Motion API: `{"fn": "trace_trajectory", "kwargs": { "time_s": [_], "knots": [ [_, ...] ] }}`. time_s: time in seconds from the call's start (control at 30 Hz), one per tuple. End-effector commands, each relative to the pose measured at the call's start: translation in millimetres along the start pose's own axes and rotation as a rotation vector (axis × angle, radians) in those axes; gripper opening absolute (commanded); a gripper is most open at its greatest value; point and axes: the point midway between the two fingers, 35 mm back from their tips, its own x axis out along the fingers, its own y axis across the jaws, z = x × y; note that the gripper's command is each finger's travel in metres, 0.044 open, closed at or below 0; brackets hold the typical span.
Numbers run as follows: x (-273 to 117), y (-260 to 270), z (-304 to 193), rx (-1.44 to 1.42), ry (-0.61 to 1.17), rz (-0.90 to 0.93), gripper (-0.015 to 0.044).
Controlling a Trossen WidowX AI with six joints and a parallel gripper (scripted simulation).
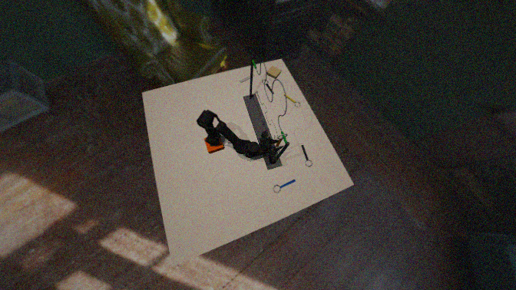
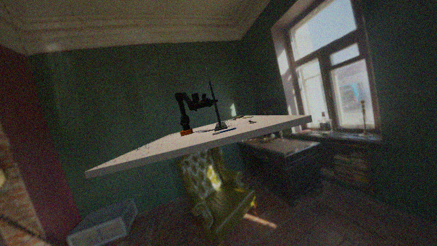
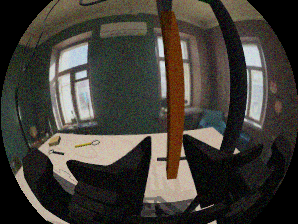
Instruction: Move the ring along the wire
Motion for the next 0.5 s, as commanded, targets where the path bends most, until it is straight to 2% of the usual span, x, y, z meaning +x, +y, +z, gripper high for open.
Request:
{"fn": "trace_trajectory", "kwargs": {
  "time_s": [0.0,0.33,0.47],
  "knots": [
    [0.4,-1.0,1.0,-0.008,-0.003,-0.006,0.016],
    [0.4,-1.0,1.0,-0.008,-0.003,-0.006,0.016],
    [0.2,0.0,0.1,0.0,0.0,0.0,0.0055]
  ]
}}
